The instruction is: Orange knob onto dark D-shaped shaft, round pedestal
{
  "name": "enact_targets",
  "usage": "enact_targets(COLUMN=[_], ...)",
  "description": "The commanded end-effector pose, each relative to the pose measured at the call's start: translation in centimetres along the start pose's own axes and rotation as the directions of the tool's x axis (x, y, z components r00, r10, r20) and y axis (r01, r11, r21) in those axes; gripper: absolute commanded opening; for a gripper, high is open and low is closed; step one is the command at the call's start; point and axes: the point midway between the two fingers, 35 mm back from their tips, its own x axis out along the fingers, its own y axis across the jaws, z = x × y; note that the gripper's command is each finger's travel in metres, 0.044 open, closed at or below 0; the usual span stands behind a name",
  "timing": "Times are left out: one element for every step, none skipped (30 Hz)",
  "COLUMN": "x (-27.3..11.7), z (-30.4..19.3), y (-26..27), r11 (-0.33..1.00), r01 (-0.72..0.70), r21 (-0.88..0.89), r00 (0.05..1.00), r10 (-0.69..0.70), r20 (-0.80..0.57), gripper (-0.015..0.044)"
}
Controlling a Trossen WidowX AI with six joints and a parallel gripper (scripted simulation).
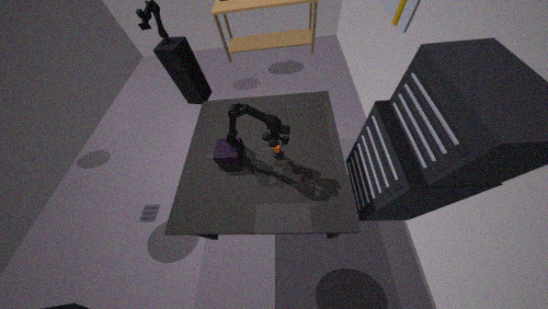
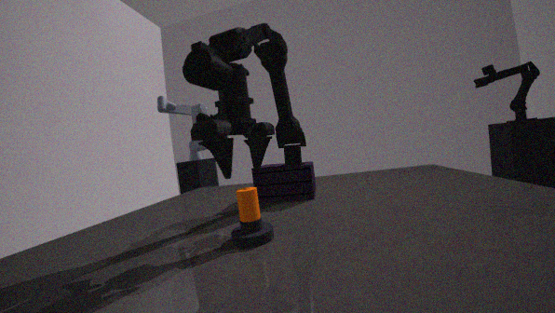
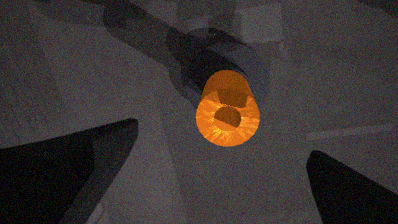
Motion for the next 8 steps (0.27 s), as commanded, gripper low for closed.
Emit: enact_targets(x=[-1.85,-1.86,-1.86,-1.86,-1.86,-1.86,-1.86,-1.86], z=[0.04,0.00,-0.03,-0.03,-0.03,-0.03,-0.03,-0.03], y=[-0.14,0.07,0.20,0.20,0.20,0.20,0.20,0.20], r11=[1.000,1.000,1.000,1.000,1.000,1.000,1.000,1.000], r01=[-0.006,-0.006,-0.006,-0.006,-0.006,-0.006,-0.006,-0.006], r21=[-0.004,-0.004,-0.004,-0.004,-0.004,-0.004,-0.004,-0.004], r00=[1.000,1.000,1.000,1.000,1.000,1.000,1.000,1.000], r10=[0.006,0.006,0.006,0.006,0.006,0.006,0.006,0.006], r20=[0.000,0.000,-0.001,-0.001,-0.001,-0.001,-0.001,-0.001], gripper=[0.0440,0.0440,0.0440,0.0440,0.0440,0.0440,0.0440,0.0440])
